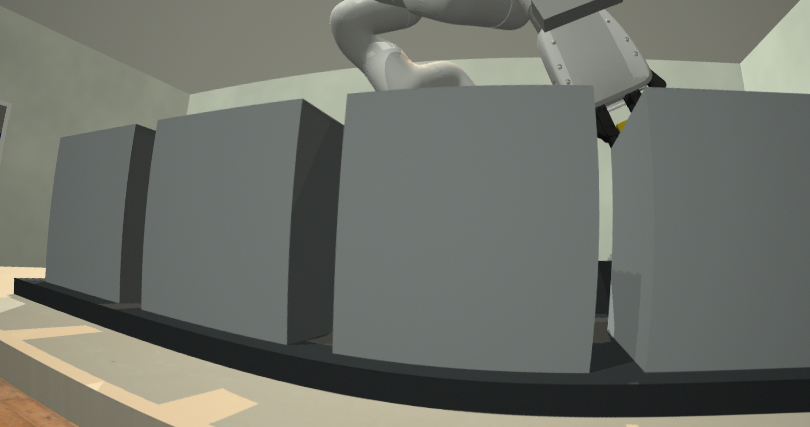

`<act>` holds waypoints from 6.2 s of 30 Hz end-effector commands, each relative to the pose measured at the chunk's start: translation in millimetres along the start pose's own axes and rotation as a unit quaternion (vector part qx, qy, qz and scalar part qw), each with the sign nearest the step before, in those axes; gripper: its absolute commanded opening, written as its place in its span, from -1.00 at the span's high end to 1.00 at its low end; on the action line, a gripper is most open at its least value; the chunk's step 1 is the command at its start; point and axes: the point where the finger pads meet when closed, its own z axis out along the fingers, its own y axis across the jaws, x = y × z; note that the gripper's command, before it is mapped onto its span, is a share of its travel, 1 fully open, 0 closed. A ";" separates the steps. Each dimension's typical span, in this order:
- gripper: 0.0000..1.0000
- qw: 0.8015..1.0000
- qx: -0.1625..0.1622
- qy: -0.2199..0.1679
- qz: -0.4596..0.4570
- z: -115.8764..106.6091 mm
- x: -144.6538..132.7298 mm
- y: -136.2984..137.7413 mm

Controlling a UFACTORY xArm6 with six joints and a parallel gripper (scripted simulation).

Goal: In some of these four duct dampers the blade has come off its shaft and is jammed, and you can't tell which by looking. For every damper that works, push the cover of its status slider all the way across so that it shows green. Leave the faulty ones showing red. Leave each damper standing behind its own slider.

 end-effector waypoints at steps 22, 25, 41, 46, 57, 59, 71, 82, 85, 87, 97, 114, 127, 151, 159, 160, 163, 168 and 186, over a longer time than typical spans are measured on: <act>0.62 0.997 0.081 0.000 0.000 0.3 0.9 14.8; 0.62 0.996 0.089 0.000 0.000 0.5 0.9 16.3; 0.62 0.994 0.114 0.000 0.000 1.5 0.9 21.3; 0.62 0.993 0.117 0.000 0.000 1.7 0.9 21.9; 0.62 0.992 0.123 0.000 0.000 2.0 0.9 23.2; 0.62 0.992 0.124 0.000 0.000 2.0 0.9 23.3; 0.62 0.992 0.124 0.000 0.000 2.0 0.9 23.3; 0.62 0.992 0.124 0.000 0.000 2.0 0.9 23.3; 0.54 0.992 0.124 0.000 0.000 2.0 0.9 23.3; 0.46 0.992 0.124 0.000 0.000 2.0 0.9 23.3; 0.22 0.992 0.124 0.000 0.000 2.0 0.9 23.3; 0.22 0.992 0.124 0.000 0.000 -2.0 0.9 24.4; 0.22 0.992 0.124 0.000 0.000 -43.3 0.9 34.9; 0.22 0.993 0.116 -0.001 0.000 -74.3 3.2 40.4; 0.22 1.000 0.005 -0.001 -0.001 -77.0 41.2 -0.9; 0.22 1.000 -0.004 0.000 -0.001 -77.1 44.2 -4.1; 0.22 0.999 -0.038 -0.002 -0.002 -78.3 55.8 -17.4; 0.22 0.996 -0.089 -0.001 -0.001 -79.5 73.7 -36.8; 0.22 0.979 -0.205 0.001 0.000 -82.1 113.1 -79.7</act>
